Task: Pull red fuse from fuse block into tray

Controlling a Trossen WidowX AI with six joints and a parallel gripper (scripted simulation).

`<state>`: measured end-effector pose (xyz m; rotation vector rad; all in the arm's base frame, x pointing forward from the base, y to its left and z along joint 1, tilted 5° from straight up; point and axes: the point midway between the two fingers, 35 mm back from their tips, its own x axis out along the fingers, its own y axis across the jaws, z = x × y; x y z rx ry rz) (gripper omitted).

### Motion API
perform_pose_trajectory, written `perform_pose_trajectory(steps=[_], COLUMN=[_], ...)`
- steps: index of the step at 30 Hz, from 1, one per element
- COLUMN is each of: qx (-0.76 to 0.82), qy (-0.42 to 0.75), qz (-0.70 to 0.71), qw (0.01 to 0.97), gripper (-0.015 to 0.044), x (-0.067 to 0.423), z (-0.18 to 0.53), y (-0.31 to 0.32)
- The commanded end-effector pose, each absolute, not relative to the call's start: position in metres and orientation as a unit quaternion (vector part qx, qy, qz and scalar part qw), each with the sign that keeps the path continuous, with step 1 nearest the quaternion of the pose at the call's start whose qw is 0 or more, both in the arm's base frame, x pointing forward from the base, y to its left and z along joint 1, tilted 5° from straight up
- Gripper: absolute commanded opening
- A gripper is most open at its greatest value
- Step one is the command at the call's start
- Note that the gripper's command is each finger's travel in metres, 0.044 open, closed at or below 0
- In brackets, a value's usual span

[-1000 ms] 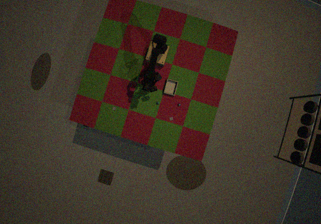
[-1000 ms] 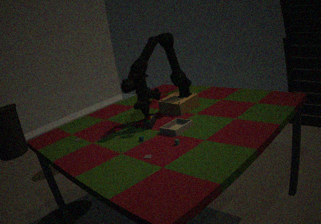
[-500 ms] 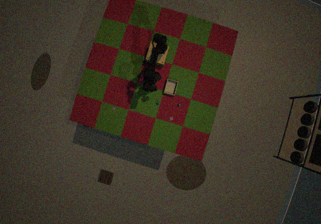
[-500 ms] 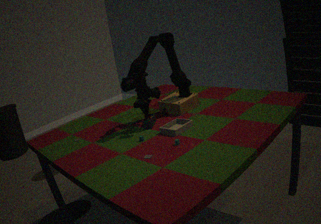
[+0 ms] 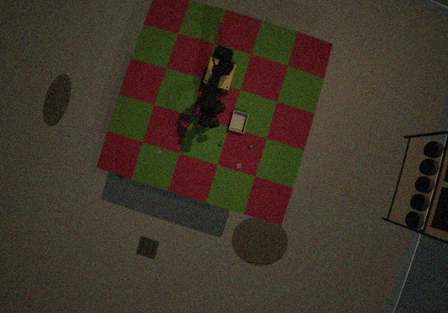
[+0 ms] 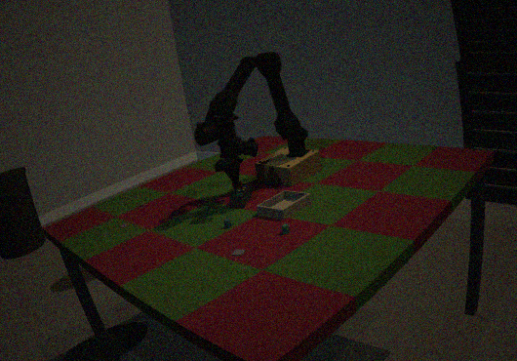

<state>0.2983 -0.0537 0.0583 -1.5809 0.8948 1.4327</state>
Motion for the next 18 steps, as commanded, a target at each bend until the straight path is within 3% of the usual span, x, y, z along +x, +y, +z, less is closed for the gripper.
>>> perform_pose_trajectory(steps=[1,18], qx=[-0.626,-0.626], qy=[0.352,0.352], qz=[0.568,0.568], qw=[0.402,0.402], gripper=[0.0000,0.0000], x=[0.298,0.296], z=[0.061,0.083], y=[-0.054,-0.054])
